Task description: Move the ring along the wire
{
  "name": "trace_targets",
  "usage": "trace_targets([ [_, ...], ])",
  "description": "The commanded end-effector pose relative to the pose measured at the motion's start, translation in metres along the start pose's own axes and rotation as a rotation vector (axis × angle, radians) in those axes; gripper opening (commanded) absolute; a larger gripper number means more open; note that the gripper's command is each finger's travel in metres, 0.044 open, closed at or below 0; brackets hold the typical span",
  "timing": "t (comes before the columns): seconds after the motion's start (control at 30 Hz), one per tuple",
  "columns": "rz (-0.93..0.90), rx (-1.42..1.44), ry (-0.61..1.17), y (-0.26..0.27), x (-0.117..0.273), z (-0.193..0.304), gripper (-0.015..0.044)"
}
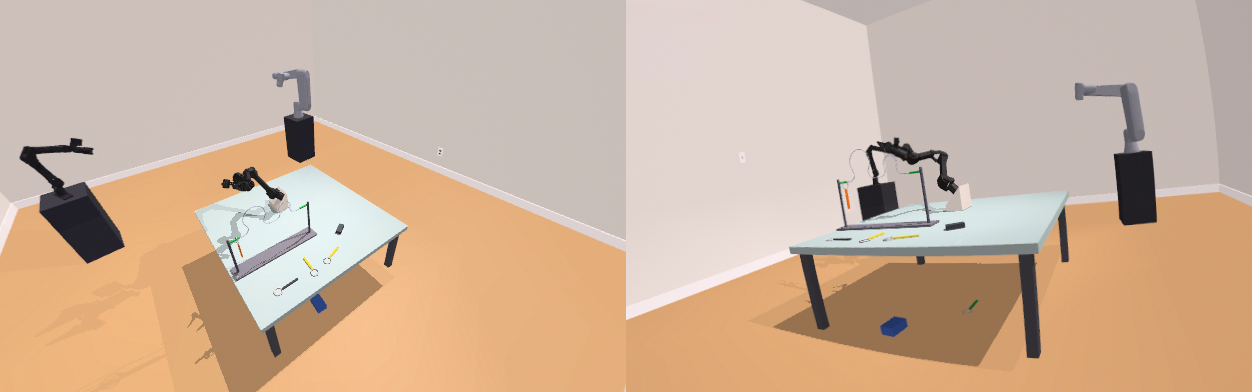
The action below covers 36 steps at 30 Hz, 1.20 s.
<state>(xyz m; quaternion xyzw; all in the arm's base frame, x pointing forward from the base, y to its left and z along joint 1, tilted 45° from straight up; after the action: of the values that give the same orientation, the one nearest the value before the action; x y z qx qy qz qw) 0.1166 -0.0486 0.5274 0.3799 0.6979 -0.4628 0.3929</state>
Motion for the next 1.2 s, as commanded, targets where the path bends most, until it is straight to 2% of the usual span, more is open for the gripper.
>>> trace_targets([
  [0.0, -0.001, 0.002, 0.003, 0.000, 0.000, 0.001, 0.0374],
  [0.27, -0.088, 0.071, 0.080, 0.019, -0.015, 0.030, 0.0164],
  [0.77, -0.459, 0.159, 0.151, 0.072, -0.055, 0.125, 0.0160],
  [1.17, -0.773, 0.045, 0.318, 0.084, -0.045, 0.256, 0.0160],
])
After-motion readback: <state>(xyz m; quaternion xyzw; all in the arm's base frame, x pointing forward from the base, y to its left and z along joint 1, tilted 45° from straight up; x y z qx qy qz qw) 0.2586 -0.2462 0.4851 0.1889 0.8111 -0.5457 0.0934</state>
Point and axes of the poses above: the point midway between the two fingers, 35 mm back from their tips, its own x axis back along the fingers, its own y axis across the jaws, z = x × y, the point moved 4 cm from there along x, back along the fingers, and after that the axes turned 1 degree about x, right-handed, at the moved point
